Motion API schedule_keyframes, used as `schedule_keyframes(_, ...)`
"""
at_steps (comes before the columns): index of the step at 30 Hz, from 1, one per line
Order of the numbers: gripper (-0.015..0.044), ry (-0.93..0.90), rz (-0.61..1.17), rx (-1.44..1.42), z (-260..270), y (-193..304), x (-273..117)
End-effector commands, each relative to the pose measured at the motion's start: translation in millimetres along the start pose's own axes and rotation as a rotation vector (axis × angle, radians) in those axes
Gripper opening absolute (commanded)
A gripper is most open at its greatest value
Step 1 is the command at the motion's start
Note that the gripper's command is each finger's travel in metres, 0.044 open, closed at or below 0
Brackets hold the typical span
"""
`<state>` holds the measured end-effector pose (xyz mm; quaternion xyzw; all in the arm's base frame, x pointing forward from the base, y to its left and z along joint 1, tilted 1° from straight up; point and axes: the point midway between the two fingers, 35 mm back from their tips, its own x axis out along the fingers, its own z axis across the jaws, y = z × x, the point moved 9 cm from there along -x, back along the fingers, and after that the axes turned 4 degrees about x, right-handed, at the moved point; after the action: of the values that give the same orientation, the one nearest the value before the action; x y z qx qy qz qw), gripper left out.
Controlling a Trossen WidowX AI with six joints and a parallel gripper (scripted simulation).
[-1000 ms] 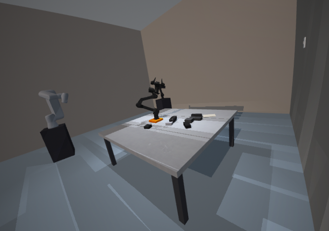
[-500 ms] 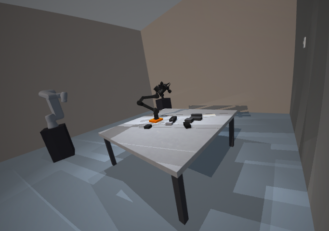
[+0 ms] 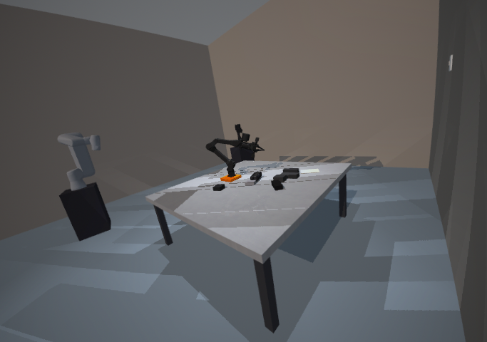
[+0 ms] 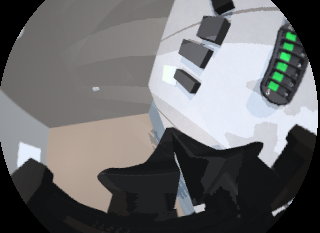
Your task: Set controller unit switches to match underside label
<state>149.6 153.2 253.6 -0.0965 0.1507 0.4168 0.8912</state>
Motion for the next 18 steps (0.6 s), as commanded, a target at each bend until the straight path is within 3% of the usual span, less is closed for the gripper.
schedule_keyframes(1, 0.0000, 0.193, -0.065, 0.068, -24, -13, 4)
schedule_keyframes(10, 0.0000, 0.823, -0.237, 0.313, -101, -41, -16)
schedule_keyframes(18, 0.0000, 0.873, -0.247, 0.333, -107, -42, -18)
